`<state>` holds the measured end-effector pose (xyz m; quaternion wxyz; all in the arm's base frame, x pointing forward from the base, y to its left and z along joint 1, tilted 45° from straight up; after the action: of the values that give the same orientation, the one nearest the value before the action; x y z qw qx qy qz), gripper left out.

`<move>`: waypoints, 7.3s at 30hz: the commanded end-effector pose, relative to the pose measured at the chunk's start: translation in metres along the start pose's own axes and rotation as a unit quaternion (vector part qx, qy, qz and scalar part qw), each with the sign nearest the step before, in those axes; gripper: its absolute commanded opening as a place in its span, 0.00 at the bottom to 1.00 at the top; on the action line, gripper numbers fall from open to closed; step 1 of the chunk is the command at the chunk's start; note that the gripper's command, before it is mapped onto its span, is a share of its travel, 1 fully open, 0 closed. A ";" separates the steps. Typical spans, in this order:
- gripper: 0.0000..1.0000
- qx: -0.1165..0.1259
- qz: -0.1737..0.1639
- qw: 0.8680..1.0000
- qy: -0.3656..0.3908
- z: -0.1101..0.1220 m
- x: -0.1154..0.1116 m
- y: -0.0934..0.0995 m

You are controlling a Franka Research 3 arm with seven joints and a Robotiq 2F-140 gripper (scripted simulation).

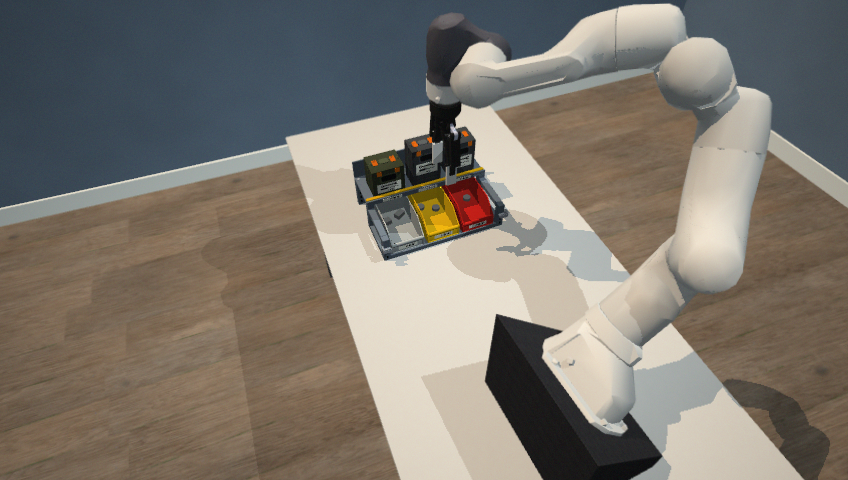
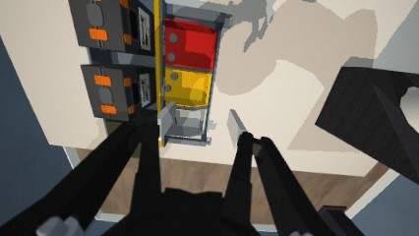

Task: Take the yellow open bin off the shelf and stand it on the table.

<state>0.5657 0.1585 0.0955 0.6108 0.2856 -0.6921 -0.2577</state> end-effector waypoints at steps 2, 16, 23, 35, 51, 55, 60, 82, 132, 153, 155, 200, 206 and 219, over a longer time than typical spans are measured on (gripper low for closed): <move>0.57 0.001 -0.001 1.000 0.005 0.003 -0.001 0.001; 0.57 0.001 -0.001 1.000 0.005 0.008 -0.001 0.002; 0.57 0.001 -0.001 1.000 0.005 0.008 -0.001 0.002; 0.57 0.001 -0.001 1.000 0.005 0.010 -0.002 0.003; 0.57 0.001 -0.001 1.000 0.005 0.011 -0.002 0.003; 0.57 0.001 -0.001 1.000 0.005 0.011 -0.002 0.003; 0.57 0.001 -0.001 1.000 0.005 0.011 -0.002 0.003; 0.57 0.000 -0.001 1.000 0.005 0.012 -0.001 -0.043; 0.57 0.001 -0.001 1.000 0.006 0.011 -0.001 -0.050; 0.57 0.001 -0.001 1.000 0.005 0.012 -0.001 -0.045; 0.57 0.001 -0.001 1.000 0.005 0.012 -0.001 -0.045; 0.57 -0.002 0.001 1.000 0.007 0.013 0.000 -0.129; 0.57 0.001 -0.001 1.000 0.005 0.011 -0.002 -0.145; 0.57 0.001 -0.001 1.000 0.005 0.010 -0.002 -0.134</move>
<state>0.5650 0.0577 -0.0071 0.6180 0.2851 -0.6864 -0.2562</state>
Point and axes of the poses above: the point where the finger pads meet when closed, its own y axis back along the fingers, its own z axis across the jaws, x = y × z, the point moved 3 cm from there along y, back along the fingers, and after that the axes turned 6 degrees about -y, right-handed, at the moved point
